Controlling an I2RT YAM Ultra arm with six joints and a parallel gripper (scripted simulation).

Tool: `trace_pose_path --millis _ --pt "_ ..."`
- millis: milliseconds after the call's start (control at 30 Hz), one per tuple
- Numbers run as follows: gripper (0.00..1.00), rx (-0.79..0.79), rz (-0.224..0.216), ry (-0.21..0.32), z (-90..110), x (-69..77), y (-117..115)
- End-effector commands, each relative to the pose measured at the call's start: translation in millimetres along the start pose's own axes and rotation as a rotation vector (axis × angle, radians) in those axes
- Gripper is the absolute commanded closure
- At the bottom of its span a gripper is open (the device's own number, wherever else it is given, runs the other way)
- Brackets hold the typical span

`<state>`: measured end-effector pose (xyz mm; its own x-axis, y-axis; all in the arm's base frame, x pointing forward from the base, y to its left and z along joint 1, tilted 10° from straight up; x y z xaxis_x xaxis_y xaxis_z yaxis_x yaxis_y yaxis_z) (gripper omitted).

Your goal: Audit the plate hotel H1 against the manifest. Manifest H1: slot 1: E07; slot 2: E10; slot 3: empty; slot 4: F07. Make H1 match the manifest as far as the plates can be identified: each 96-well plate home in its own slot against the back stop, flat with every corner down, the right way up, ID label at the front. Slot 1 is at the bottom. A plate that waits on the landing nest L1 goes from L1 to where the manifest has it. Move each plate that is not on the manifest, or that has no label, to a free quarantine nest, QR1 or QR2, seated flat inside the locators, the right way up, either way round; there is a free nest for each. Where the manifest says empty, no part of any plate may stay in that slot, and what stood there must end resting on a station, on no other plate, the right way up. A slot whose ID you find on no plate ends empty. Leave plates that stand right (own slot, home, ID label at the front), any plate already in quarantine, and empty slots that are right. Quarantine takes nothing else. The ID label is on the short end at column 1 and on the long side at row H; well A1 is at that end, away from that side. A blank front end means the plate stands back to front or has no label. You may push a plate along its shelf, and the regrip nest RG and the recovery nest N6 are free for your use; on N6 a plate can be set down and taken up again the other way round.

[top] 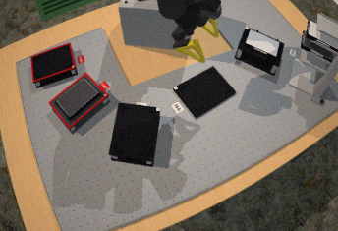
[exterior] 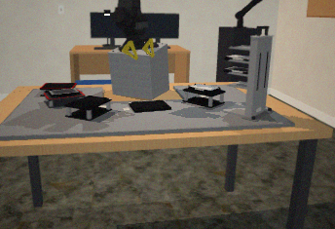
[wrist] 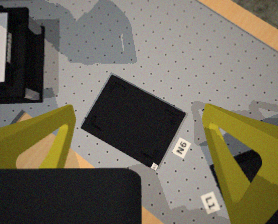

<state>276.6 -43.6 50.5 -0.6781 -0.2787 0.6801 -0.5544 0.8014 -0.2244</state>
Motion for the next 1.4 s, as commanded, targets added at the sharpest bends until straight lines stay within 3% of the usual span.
trace_pose_path --millis 0,67,1367 --pt "0.0 0.031 -0.013 -0.028 2.0 -5.3 3.8" --pt "0.0 0.079 0.04 -0.063 -17.1 2.4 -14.6" --pt "0.0 0.078 0.037 -0.063 -17.2 2.0 -13.8"
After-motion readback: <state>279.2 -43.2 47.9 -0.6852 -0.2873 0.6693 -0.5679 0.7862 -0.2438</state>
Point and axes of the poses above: the point where the finger pads meet when closed, its own x axis back along the fingers, its own y axis across the jaws, z = x × y, the point moved 2 cm from there along x, back along the fingers, and after that the axes turned 7 degrees about x, right-handed, at the moved point
